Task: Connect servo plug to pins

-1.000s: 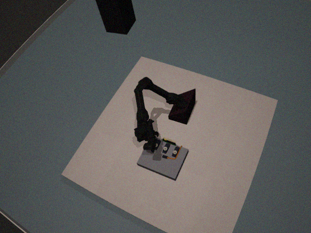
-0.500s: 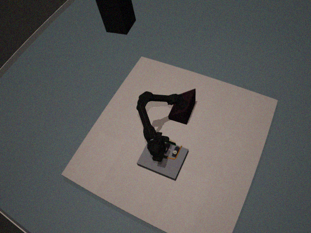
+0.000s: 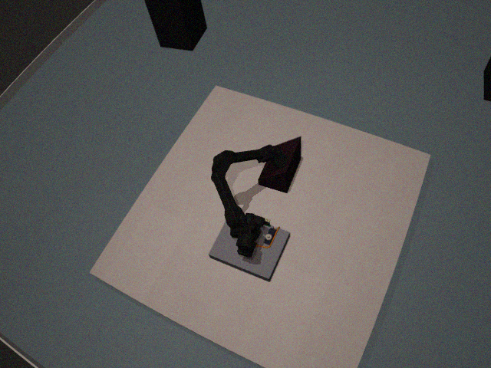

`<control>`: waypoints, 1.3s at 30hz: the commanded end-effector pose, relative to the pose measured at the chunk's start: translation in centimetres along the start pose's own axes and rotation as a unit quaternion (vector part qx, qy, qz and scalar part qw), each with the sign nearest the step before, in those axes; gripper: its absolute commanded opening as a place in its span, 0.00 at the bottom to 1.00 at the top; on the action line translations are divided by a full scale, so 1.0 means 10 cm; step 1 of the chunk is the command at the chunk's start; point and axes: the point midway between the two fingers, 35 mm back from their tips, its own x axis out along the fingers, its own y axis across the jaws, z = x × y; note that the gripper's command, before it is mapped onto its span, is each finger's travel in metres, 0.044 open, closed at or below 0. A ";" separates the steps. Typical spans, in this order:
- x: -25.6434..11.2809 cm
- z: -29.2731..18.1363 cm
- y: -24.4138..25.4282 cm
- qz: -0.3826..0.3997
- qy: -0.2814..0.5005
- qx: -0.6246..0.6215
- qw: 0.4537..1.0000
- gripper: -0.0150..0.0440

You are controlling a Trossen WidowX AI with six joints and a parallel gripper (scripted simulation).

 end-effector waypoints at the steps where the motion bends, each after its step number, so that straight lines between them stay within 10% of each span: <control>1: 0.09 -0.01 -0.03 -0.004 -0.004 -0.006 1.000 0.45; 15: 0.24 -0.01 -0.03 -0.004 -0.004 -0.006 1.000 0.45; 24: 0.22 -0.01 -0.03 -0.004 -0.004 -0.006 1.000 0.25; 39: -0.36 -0.01 -0.04 -0.004 -0.003 -0.013 1.000 0.25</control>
